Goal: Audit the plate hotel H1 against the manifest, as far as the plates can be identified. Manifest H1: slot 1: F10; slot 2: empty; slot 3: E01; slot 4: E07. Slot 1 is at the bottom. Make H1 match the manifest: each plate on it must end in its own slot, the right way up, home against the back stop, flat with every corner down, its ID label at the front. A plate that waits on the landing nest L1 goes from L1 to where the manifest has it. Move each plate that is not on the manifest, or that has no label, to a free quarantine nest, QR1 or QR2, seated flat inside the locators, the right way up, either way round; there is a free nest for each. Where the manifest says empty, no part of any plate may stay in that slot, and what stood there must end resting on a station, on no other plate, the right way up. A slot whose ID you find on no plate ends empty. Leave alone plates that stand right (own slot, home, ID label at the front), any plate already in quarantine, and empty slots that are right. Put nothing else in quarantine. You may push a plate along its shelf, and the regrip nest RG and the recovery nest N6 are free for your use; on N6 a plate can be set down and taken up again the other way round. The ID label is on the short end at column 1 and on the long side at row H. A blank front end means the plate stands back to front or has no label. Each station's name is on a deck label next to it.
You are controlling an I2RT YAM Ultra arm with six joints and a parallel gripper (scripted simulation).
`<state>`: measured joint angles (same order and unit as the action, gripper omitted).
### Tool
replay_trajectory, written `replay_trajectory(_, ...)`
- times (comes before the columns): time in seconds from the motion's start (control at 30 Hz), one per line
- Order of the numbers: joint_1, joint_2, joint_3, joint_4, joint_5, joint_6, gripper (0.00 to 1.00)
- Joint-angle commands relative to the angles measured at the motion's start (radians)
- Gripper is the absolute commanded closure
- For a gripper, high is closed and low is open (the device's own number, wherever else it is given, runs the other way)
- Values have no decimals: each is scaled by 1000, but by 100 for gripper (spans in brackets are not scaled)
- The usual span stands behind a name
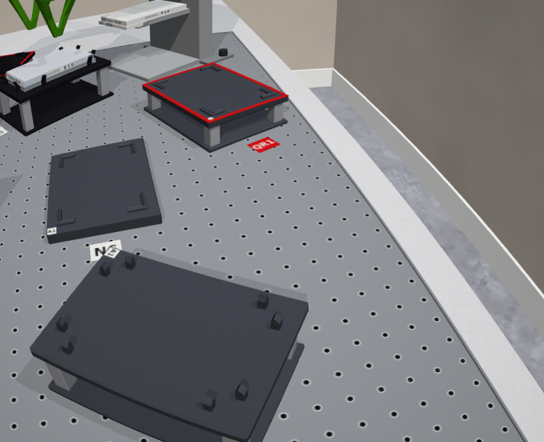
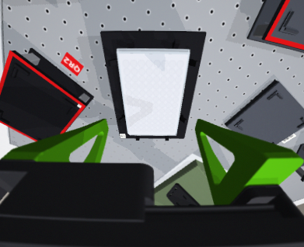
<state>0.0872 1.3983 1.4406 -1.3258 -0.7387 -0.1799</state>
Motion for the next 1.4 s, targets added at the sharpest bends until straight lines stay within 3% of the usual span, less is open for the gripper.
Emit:
replay_trajectory(0.0,2,-9,-8,18,4,12,0)
replay_trajectory(1.37,128,-16,-157,263,47,169,0)
